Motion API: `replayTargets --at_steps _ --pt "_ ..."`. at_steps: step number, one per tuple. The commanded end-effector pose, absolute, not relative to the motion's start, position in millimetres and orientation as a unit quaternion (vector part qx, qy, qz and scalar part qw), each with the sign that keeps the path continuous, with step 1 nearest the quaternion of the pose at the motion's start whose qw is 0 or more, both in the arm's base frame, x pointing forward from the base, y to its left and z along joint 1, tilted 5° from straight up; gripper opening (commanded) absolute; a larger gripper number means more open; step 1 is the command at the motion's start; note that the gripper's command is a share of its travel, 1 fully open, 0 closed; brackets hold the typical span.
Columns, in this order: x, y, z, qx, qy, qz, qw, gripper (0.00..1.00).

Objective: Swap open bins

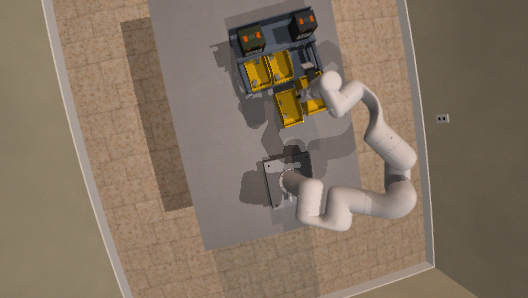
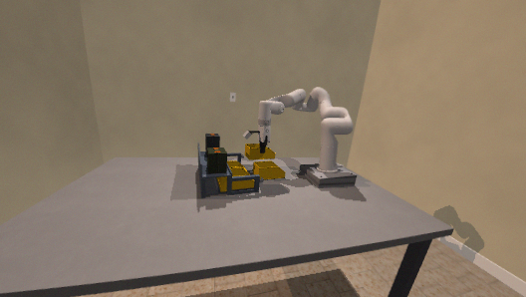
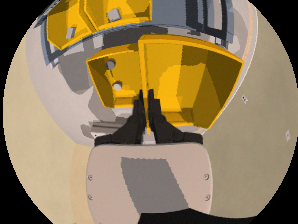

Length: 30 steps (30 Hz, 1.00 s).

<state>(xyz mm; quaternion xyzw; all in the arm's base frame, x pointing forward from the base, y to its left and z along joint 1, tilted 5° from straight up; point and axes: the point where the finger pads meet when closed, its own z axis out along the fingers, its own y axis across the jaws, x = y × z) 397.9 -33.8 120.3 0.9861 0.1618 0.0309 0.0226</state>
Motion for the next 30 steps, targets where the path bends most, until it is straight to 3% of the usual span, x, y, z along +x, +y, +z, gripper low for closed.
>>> replayTargets --at_steps 1,30 --pt "389.8 -13.7 120.5 0.986 0.162 0.033 0.023 0.0" --pt "306.0 167.8 108.3 0.986 0.162 0.033 0.023 0.0"
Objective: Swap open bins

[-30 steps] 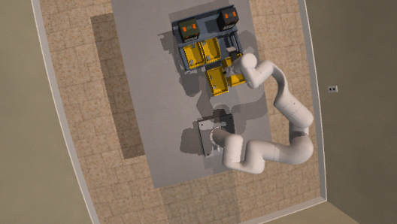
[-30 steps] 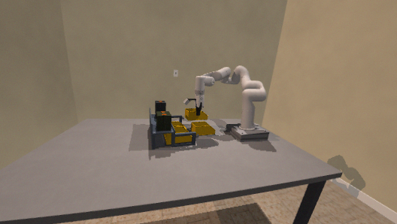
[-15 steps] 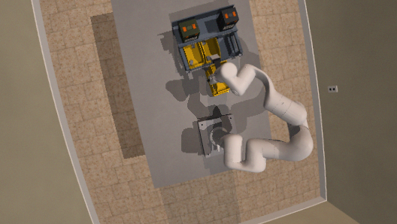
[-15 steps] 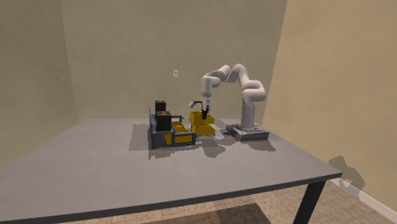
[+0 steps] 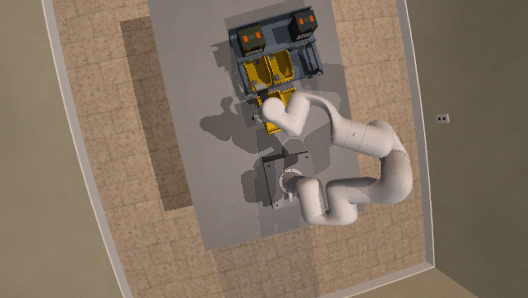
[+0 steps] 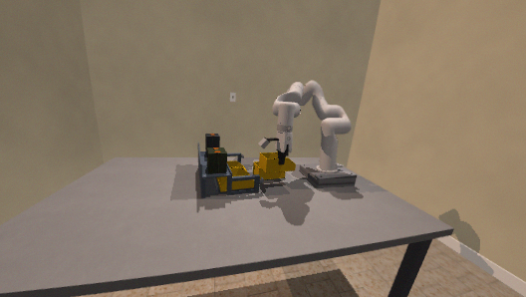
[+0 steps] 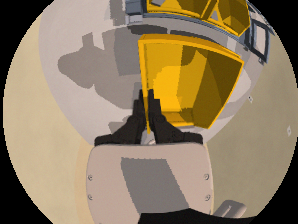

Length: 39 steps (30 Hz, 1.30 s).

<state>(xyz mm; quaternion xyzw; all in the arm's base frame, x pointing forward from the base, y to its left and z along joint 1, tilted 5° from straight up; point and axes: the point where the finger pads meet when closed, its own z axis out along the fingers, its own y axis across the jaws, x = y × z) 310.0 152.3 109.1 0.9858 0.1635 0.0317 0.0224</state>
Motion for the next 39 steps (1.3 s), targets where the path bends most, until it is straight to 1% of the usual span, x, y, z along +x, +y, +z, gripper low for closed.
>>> replayTargets --at_steps 1,12,39 --pt "304.3 171.5 108.1 0.986 0.162 0.033 0.023 0.0" --pt "297.3 186.7 107.1 0.986 0.162 0.033 0.023 0.0" --pt "297.9 186.8 96.3 0.986 0.162 0.033 0.023 0.0"
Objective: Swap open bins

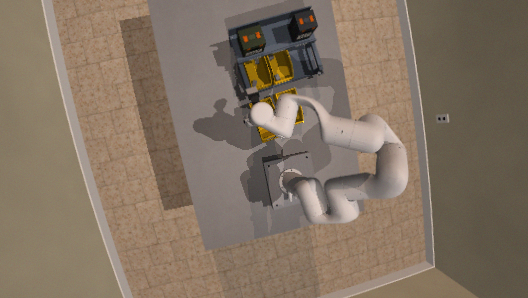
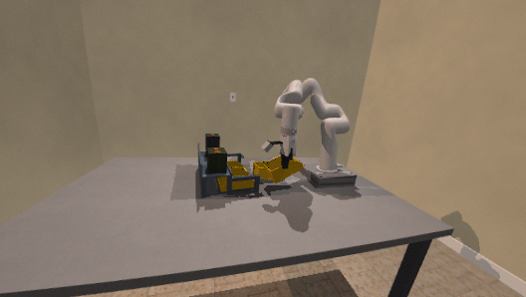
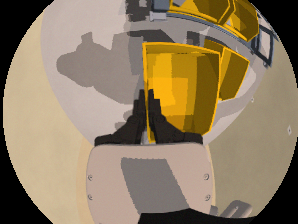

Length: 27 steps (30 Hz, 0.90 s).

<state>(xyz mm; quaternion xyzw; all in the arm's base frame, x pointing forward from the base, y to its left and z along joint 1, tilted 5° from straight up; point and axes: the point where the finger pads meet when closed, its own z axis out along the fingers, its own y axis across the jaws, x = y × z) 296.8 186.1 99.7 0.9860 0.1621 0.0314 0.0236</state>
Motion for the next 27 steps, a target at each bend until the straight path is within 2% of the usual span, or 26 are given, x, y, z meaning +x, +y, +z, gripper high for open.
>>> replayTargets --at_steps 1,27 --pt "297.9 186.8 96.3 0.986 0.162 0.033 0.023 0.0" --pt "302.0 185.2 36.4 0.986 0.162 0.033 0.023 0.0"
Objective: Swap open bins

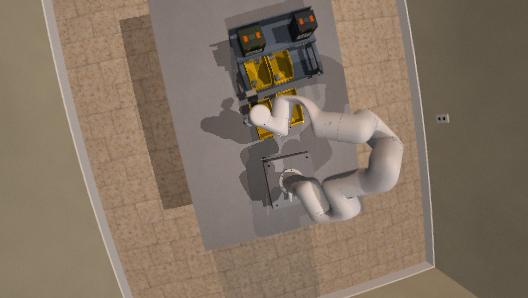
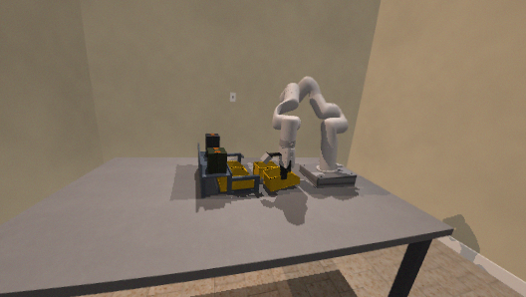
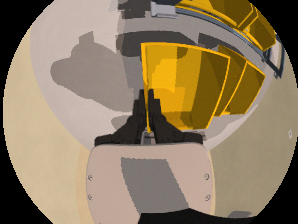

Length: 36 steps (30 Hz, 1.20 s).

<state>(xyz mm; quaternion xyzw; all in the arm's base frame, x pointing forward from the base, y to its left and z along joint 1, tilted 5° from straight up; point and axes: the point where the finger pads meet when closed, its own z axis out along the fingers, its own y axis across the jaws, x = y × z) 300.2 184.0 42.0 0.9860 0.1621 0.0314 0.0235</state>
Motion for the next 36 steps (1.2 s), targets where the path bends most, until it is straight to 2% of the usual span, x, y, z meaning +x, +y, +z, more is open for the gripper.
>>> replayTargets --at_steps 1,36 --pt "302.1 185.2 34.9 0.986 0.162 0.033 0.023 0.0" --pt "302.8 184.8 24.0 0.986 0.162 0.033 0.023 0.0"
